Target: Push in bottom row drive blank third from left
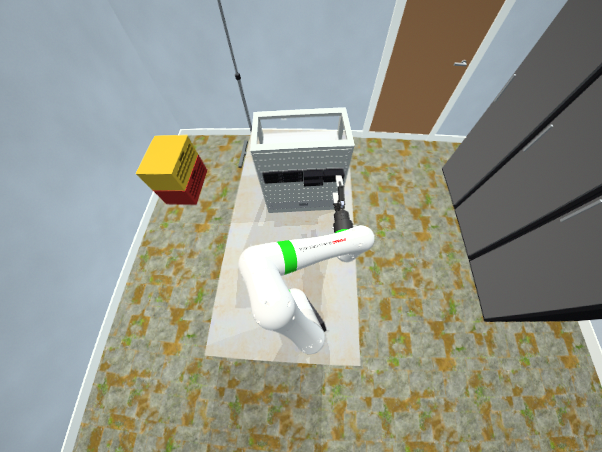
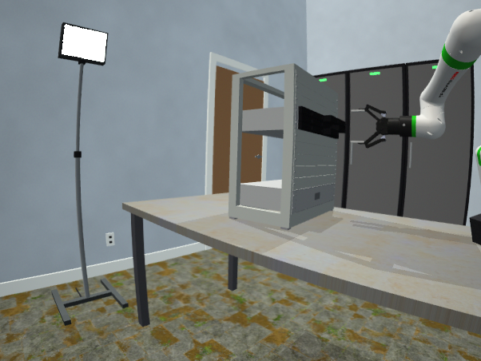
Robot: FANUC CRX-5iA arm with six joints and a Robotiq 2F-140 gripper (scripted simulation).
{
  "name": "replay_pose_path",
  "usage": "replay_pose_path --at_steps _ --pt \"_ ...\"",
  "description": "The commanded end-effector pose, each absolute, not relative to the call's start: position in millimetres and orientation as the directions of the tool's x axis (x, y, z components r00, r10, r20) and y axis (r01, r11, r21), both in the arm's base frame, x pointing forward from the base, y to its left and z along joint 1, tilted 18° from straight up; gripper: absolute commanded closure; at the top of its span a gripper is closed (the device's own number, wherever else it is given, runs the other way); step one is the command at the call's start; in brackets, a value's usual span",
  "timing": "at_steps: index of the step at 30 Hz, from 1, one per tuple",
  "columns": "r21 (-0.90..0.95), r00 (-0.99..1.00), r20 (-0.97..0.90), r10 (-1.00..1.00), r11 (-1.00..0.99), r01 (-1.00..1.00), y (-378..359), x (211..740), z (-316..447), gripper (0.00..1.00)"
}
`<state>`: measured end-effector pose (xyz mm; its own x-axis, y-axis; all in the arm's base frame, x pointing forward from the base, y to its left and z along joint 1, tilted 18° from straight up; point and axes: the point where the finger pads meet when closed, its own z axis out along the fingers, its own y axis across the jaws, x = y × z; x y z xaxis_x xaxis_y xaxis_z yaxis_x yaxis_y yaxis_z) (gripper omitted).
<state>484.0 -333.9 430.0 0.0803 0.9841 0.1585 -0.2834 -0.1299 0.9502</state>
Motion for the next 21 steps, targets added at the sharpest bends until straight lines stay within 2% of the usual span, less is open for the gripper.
replay_pose_path --at_steps 1,5,6,21 --pt "0.950 0.080 0.157 0.984 -0.129 -0.284 -334.0 483.9 430.8 0.00" --pt "0.950 0.080 0.157 0.984 -0.129 -0.284 -334.0 483.9 430.8 0.00" --pt "0.950 0.080 0.157 0.984 -0.129 -0.284 -334.0 483.9 430.8 0.90" --pt "0.950 0.080 0.157 0.984 -0.129 -0.284 -334.0 483.9 430.8 0.90"
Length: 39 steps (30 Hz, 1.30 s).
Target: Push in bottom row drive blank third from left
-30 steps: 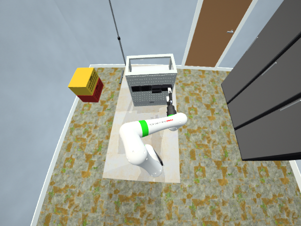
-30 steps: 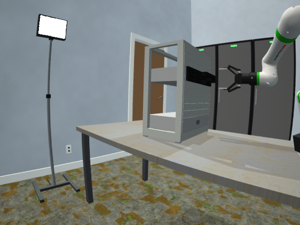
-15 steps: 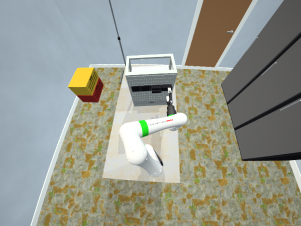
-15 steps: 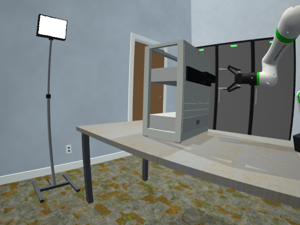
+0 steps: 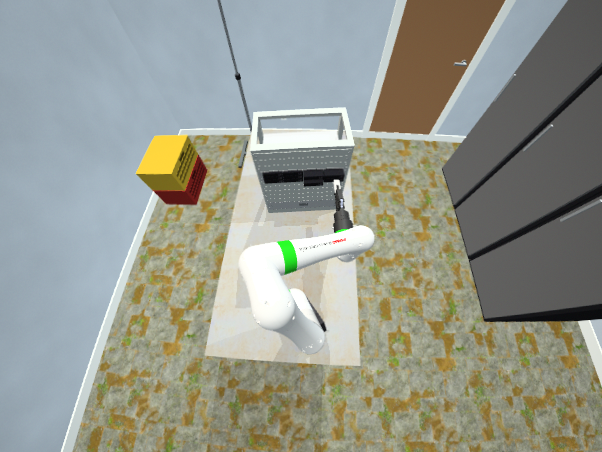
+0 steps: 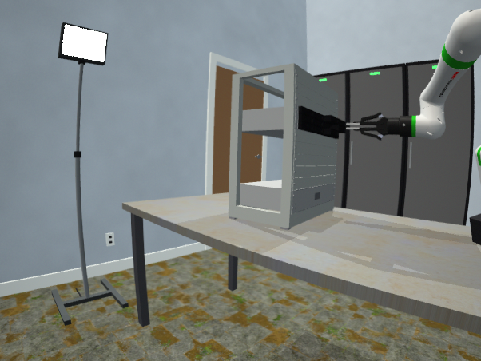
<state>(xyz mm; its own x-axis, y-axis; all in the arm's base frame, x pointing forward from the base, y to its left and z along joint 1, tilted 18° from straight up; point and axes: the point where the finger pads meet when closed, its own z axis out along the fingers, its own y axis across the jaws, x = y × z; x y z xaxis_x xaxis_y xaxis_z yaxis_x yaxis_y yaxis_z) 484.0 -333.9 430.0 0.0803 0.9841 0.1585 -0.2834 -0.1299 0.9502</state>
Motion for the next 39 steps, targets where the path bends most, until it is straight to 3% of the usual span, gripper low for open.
replay_pose_path --at_steps 1,28,39 --pt "0.950 0.080 0.157 0.984 -0.129 -0.284 -334.0 483.9 430.8 0.90" --pt "0.950 0.080 0.157 0.984 -0.129 -0.284 -326.0 483.6 429.0 0.90" --pt "0.950 0.080 0.157 0.984 -0.129 -0.284 -273.3 481.9 416.9 0.90"
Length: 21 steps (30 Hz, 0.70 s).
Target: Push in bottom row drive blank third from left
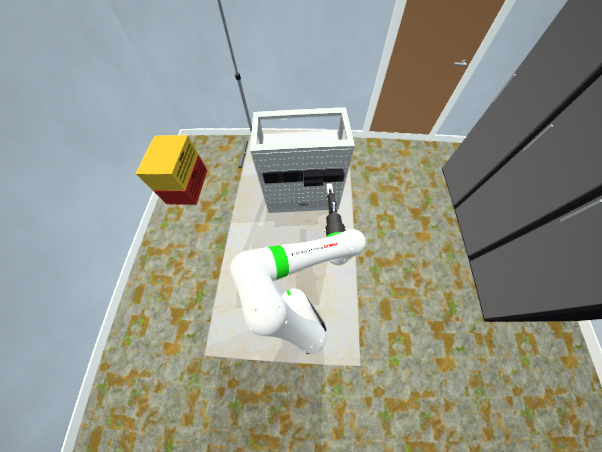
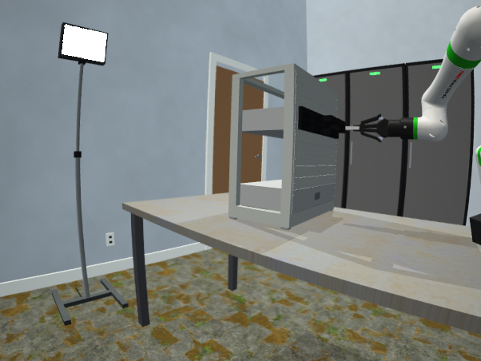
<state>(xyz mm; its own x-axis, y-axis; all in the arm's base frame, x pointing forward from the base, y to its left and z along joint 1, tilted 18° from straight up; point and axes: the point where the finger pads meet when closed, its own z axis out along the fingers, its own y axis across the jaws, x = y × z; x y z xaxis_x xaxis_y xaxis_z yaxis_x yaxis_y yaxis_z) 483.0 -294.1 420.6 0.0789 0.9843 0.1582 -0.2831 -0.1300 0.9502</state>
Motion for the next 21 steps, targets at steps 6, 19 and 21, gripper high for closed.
replay_pose_path --at_steps 6,19,21 --pt "0.950 0.080 0.157 0.984 -0.129 -0.284 -250.0 481.1 411.6 0.90" --pt "0.950 0.080 0.157 0.984 -0.129 -0.284 -208.1 479.7 402.0 0.90" --pt "0.950 0.080 0.157 0.984 -0.129 -0.284 -207.3 479.7 401.8 0.90"
